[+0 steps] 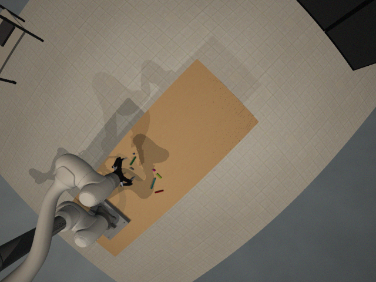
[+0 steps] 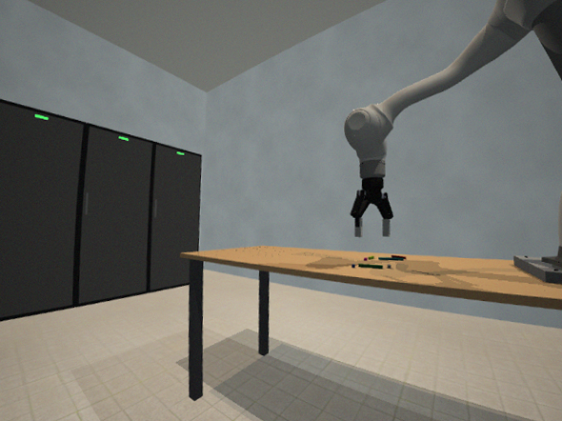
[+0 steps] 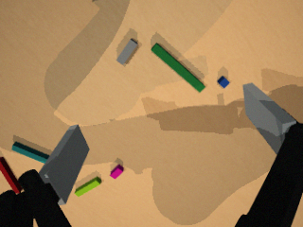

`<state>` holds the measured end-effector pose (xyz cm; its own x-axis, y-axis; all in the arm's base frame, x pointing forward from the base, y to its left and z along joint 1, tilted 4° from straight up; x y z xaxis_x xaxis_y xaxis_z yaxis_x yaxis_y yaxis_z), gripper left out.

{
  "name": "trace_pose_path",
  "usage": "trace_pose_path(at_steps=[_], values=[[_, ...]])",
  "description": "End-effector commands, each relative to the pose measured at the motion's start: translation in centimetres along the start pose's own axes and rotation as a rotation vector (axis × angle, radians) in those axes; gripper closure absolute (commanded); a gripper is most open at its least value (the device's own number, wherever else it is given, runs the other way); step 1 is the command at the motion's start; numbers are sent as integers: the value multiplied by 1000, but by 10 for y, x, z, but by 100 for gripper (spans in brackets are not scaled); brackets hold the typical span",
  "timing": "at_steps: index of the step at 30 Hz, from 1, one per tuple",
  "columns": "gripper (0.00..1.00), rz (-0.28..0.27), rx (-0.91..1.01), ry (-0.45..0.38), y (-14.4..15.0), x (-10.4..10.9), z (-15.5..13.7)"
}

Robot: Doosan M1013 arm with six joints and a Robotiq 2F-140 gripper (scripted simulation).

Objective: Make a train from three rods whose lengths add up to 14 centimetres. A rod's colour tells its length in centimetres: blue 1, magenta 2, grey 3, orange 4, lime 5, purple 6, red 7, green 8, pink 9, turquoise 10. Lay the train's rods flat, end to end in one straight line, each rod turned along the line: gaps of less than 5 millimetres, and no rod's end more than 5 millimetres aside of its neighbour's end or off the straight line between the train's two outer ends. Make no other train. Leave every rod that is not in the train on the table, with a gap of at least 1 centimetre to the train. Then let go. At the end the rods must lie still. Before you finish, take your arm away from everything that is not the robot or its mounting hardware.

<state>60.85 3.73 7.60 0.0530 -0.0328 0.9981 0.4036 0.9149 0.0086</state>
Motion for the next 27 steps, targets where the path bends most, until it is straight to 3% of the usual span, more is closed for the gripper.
trace_pose_path(at_steps=[1, 4, 6, 19, 21, 22, 27], values=[[0, 9, -167, -3, -8, -2, -6], [0, 9, -213, -3, -11, -2, -7], [0, 8, -365, -4, -19, -4, -13], [0, 8, -942, -4, -51, -11, -31], [0, 8, -942, -4, -51, -11, -31], [0, 8, -1056, -5, -57, -13, -35], [0, 8, -1259, -5, -69, -15, -41]])
Point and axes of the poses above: the point where the finger pads meet when closed, its own x axis back along the fingers, its own y axis across the jaws, z = x × y, the point moved 2 cm from there along x, back along the fingers, and after that the axes turned 9 degrees about x, right-handed, at the moved point
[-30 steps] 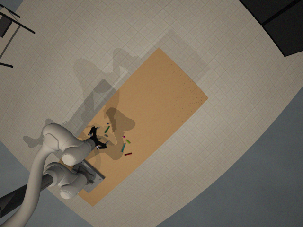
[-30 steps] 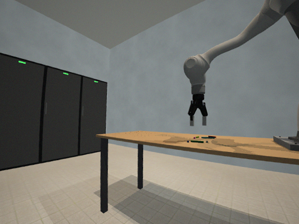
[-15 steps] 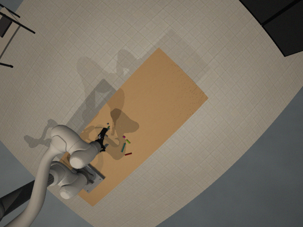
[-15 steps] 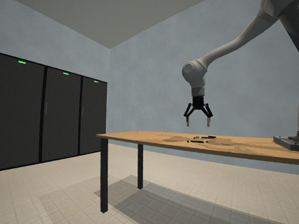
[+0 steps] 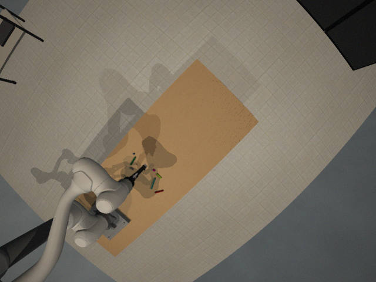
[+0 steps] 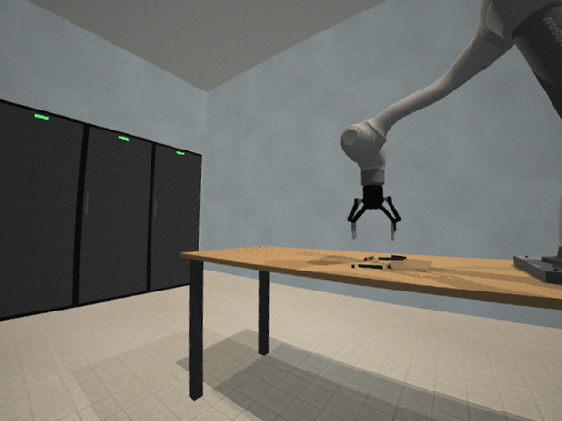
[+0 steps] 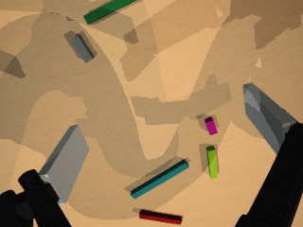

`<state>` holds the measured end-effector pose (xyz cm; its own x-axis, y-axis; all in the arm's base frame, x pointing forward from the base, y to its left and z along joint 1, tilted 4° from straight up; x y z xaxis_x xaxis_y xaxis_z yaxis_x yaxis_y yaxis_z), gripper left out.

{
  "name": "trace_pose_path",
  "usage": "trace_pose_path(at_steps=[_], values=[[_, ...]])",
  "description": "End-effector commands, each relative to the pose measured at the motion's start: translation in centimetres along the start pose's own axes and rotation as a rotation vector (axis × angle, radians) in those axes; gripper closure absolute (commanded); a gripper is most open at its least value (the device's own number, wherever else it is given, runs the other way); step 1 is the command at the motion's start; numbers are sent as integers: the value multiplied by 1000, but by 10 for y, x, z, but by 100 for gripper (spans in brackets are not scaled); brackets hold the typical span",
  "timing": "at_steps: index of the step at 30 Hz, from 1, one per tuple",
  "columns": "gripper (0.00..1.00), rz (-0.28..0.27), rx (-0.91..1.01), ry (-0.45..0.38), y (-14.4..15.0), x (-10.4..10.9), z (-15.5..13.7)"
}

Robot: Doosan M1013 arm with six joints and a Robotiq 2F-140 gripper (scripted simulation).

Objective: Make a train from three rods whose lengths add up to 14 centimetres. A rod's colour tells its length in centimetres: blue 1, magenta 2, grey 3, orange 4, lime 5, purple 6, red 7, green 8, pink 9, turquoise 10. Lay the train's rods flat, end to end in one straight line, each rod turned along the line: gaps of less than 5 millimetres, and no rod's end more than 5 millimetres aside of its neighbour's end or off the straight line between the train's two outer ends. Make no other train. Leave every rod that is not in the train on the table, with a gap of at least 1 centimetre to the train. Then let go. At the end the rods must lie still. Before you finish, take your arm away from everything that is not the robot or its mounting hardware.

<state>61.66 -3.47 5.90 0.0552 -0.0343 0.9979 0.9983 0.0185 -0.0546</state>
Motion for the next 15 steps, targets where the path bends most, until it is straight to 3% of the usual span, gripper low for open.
trace_pose_path(at_steps=[1, 15], values=[[0, 2, -167, -10, 1, -2, -10], [0, 1, -758, -9, 0, -10, -48]])
Point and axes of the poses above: the point where the finger pads meet when closed, its own x axis back along the fingers, its own y axis across the jaws, z = x × y, the point moved 2 cm from there along x, back along the fingers, and after that the axes turned 9 degrees about x, right-handed, at the moved point
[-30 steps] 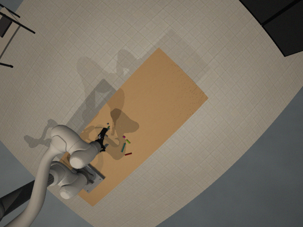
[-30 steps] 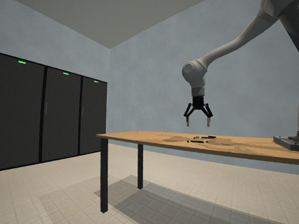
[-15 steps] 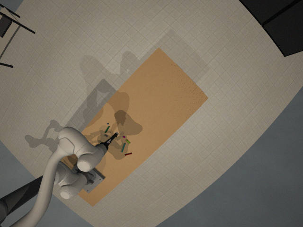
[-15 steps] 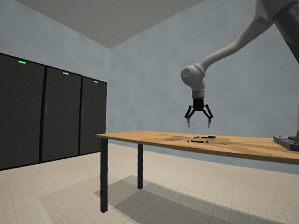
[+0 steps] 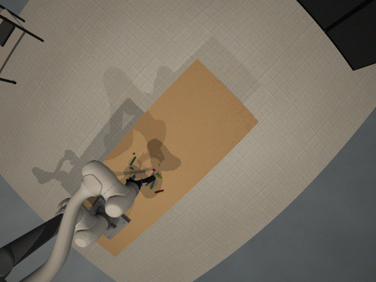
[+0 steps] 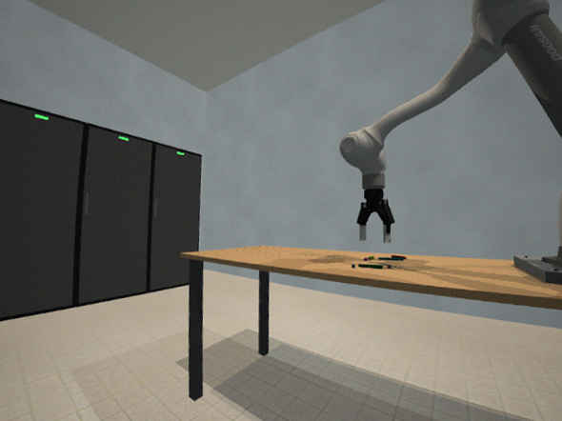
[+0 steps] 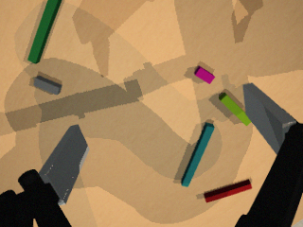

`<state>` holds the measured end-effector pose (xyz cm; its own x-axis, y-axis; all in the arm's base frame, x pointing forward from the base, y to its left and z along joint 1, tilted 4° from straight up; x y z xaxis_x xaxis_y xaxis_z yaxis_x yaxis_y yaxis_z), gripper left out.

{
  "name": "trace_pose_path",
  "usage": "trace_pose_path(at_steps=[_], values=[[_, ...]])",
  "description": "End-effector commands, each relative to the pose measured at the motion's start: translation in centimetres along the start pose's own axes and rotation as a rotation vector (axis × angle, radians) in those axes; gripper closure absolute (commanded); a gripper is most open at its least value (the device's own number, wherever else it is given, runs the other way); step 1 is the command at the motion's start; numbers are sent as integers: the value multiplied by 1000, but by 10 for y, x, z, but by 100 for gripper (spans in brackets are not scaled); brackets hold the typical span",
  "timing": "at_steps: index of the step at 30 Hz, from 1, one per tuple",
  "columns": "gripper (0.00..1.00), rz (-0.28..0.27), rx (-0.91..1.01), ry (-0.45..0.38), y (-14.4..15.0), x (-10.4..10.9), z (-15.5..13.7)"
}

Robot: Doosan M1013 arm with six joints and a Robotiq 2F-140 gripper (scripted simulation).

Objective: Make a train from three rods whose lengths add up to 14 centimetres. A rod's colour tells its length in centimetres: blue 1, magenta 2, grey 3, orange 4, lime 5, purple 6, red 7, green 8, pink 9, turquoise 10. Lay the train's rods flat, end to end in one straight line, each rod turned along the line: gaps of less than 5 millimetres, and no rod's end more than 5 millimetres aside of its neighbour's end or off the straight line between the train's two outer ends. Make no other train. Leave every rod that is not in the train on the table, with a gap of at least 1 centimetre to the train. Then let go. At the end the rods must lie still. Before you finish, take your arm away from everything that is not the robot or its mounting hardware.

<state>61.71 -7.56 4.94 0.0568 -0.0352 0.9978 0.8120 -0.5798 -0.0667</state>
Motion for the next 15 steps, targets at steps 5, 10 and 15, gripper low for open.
trace_pose_path(at_steps=[5, 10, 15], values=[[0, -4, -350, -9, 12, -4, -18], [0, -4, -579, -9, 20, -7, -31], [0, -4, -734, -8, 26, -10, -39]])
Point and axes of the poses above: the point where the finger pads meet when closed, its own x axis back along the fingers, its own y axis across the jaws, z = x × y, the point moved 2 cm from there along x, back along the fingers, and after that the axes turned 9 degrees about x, right-handed, at the moved point
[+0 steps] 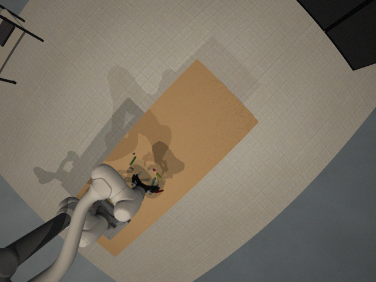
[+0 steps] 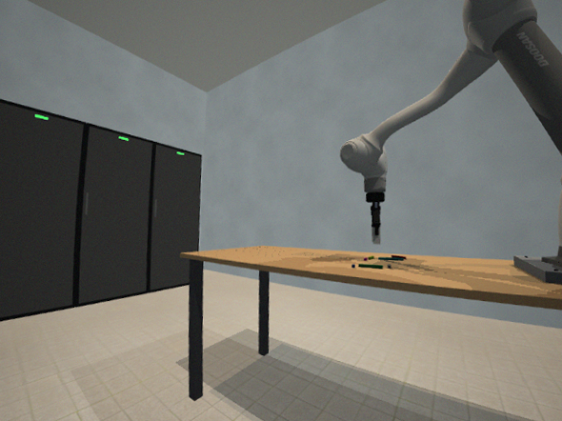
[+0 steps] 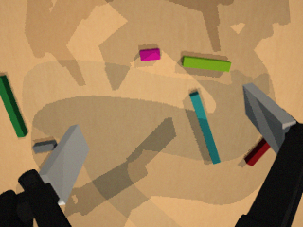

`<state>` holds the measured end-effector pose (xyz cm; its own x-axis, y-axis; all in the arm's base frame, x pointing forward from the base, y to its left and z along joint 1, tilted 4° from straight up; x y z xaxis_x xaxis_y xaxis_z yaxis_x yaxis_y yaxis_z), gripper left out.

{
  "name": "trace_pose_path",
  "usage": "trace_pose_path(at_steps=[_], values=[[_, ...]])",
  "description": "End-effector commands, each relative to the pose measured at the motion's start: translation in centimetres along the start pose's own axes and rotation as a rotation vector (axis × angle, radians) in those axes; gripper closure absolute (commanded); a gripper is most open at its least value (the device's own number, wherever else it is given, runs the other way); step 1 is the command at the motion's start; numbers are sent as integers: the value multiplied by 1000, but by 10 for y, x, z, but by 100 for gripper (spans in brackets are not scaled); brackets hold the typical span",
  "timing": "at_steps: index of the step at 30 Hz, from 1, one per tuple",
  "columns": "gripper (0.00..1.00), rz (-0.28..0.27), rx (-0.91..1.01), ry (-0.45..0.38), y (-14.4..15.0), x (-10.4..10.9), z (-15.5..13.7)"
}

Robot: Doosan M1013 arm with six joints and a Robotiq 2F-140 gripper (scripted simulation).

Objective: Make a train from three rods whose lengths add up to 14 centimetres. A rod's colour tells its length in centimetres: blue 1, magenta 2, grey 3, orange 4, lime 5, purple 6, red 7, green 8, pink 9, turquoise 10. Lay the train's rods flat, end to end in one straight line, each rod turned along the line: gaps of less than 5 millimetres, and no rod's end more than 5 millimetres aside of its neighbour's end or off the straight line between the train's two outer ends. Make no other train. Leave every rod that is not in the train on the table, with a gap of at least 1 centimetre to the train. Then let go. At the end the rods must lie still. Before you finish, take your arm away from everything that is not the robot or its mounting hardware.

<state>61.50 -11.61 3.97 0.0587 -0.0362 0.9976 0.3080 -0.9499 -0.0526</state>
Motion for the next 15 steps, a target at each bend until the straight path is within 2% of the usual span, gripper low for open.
trace_pose_path(at_steps=[1, 6, 15], values=[[0, -7, -142, -5, 8, -2, -3], [0, -7, -267, -5, 16, -3, -7], [0, -7, -284, -5, 17, -4, -7]])
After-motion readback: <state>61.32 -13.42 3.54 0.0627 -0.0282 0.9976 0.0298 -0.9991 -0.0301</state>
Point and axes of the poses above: the point where the finger pads meet when closed, its own x axis back along the fingers, its own y axis across the jaws, z = x × y, the point moved 2 cm from there along x, back along the fingers, and after that the axes turned 9 degrees about x, right-handed, at the moved point
